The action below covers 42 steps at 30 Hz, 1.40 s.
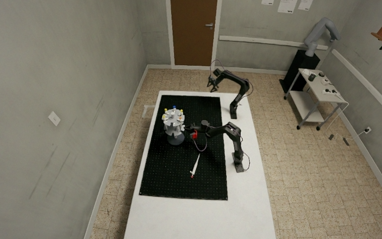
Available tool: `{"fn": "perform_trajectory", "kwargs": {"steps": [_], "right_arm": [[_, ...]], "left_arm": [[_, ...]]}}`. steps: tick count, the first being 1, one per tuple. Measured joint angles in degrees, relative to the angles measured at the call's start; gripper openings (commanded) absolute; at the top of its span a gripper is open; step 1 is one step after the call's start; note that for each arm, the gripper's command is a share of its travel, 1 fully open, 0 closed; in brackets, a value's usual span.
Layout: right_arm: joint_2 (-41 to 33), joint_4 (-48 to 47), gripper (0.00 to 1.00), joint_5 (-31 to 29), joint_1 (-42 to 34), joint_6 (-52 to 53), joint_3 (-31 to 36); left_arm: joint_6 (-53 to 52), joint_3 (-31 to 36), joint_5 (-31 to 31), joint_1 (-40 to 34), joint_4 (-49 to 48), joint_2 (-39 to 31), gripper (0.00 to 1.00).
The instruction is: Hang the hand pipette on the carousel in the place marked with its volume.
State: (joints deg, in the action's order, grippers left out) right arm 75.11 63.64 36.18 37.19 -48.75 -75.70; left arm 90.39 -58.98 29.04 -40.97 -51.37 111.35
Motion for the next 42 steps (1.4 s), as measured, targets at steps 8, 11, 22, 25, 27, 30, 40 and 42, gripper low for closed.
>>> {"fn": "perform_trajectory", "kwargs": {"steps": [8, 11, 22, 25, 27, 30, 40, 42], "right_arm": [[0.0, 0.0, 1.0, 0.0, 0.0, 0.0, 0.0], [0.0, 0.0, 1.0, 0.0, 0.0, 0.0, 0.0], [0.0, 0.0, 1.0, 0.0, 0.0, 0.0, 0.0], [0.0, 0.0, 1.0, 0.0, 0.0, 0.0, 0.0], [0.0, 0.0, 1.0, 0.0, 0.0, 0.0, 0.0], [0.0, 0.0, 1.0, 0.0, 0.0, 0.0, 0.0], [0.0, 0.0, 1.0, 0.0, 0.0, 0.0, 0.0], [0.0, 0.0, 1.0, 0.0, 0.0, 0.0, 0.0]], "left_arm": [[0.0, 0.0, 0.0, 0.0, 0.0, 0.0, 0.0], [0.0, -0.02, -0.02, 0.0, 0.0, 0.0, 0.49], [0.0, -0.02, -0.04, 0.02, 0.0, 0.0, 0.49], [0.0, -0.02, -0.04, 0.02, 0.0, 0.0, 0.49], [0.0, -0.02, -0.04, 0.02, 0.0, 0.0, 0.49], [0.0, -0.02, -0.04, 0.02, 0.0, 0.0, 0.49], [0.0, -0.02, -0.04, 0.02, 0.0, 0.0, 0.49], [0.0, -0.02, -0.04, 0.02, 0.0, 0.0, 0.49]]}}
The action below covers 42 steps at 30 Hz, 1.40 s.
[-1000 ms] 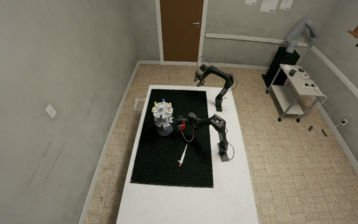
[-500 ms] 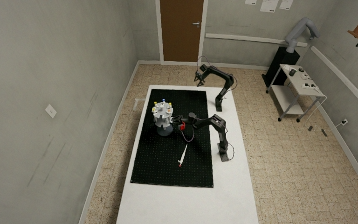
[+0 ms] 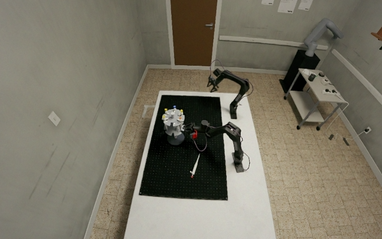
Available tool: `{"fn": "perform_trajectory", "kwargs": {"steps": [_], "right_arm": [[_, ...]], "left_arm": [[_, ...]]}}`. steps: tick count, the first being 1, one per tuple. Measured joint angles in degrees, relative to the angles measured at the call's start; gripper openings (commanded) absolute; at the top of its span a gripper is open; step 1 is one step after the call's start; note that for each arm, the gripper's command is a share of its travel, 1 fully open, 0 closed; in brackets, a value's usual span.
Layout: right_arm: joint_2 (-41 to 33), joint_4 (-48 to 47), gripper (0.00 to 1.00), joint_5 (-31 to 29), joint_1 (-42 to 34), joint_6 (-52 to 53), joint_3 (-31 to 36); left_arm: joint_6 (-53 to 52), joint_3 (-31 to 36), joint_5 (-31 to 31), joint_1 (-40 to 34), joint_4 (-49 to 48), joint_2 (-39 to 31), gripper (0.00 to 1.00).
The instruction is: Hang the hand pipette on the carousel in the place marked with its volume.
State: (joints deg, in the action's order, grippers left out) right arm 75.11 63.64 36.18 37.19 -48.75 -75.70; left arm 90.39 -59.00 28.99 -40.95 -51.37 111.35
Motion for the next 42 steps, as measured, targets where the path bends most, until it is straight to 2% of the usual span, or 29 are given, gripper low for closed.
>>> {"fn": "perform_trajectory", "kwargs": {"steps": [23, 42], "right_arm": [[0.0, 0.0, 1.0, 0.0, 0.0, 0.0, 0.0], [0.0, 0.0, 1.0, 0.0, 0.0, 0.0, 0.0]], "left_arm": [[0.0, 0.09, 0.2, -0.17, -0.22, -0.02, 0.49], [0.0, 9.6, 3.32, -3.93, -2.89, -6.8, 0.49]]}}
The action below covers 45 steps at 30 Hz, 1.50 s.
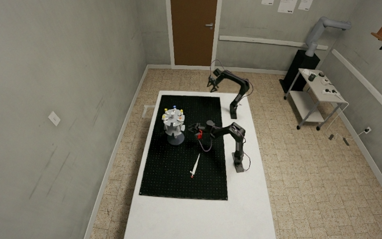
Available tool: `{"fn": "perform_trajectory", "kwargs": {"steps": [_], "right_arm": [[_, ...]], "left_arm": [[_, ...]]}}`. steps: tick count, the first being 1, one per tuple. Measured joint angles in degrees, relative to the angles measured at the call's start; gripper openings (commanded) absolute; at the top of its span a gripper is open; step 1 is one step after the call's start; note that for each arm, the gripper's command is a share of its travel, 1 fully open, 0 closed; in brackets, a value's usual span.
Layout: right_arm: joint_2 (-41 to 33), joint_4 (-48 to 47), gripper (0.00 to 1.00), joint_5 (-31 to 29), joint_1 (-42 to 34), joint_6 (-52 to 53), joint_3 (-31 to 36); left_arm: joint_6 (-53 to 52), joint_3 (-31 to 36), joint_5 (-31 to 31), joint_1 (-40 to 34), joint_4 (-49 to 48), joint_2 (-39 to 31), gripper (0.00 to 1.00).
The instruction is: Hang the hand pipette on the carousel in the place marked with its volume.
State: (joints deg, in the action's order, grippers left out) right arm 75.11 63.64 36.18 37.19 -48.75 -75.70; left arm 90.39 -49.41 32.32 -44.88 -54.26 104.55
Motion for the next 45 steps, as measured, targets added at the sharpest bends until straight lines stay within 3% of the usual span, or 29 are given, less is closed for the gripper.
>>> {"fn": "perform_trajectory", "kwargs": {"steps": [13, 14, 25, 35, 45], "right_arm": [[0.0, 0.0, 1.0, 0.0, 0.0, 0.0, 0.0], [0.0, 0.0, 1.0, 0.0, 0.0, 0.0, 0.0], [0.0, 0.0, 1.0, 0.0, 0.0, 0.0, 0.0], [0.0, 0.0, 1.0, 0.0, 0.0, 0.0, 0.0], [0.0, 0.0, 1.0, 0.0, 0.0, 0.0, 0.0]], "left_arm": [[0.0, 5.68, 2.73, -2.78, -1.38, -4.46, 0.49], [0.0, 5.66, 2.82, -2.84, -1.4, -4.46, 1.0], [-8.0, 16.06, -7.19, 5.22, 3.98, -18.86, 1.0], [-23.1, 19.41, -25.83, 21.38, 17.94, -38.27, 1.0], [-37.99, 19.71, -44.72, 38.07, 34.27, -47.17, 1.0]]}}
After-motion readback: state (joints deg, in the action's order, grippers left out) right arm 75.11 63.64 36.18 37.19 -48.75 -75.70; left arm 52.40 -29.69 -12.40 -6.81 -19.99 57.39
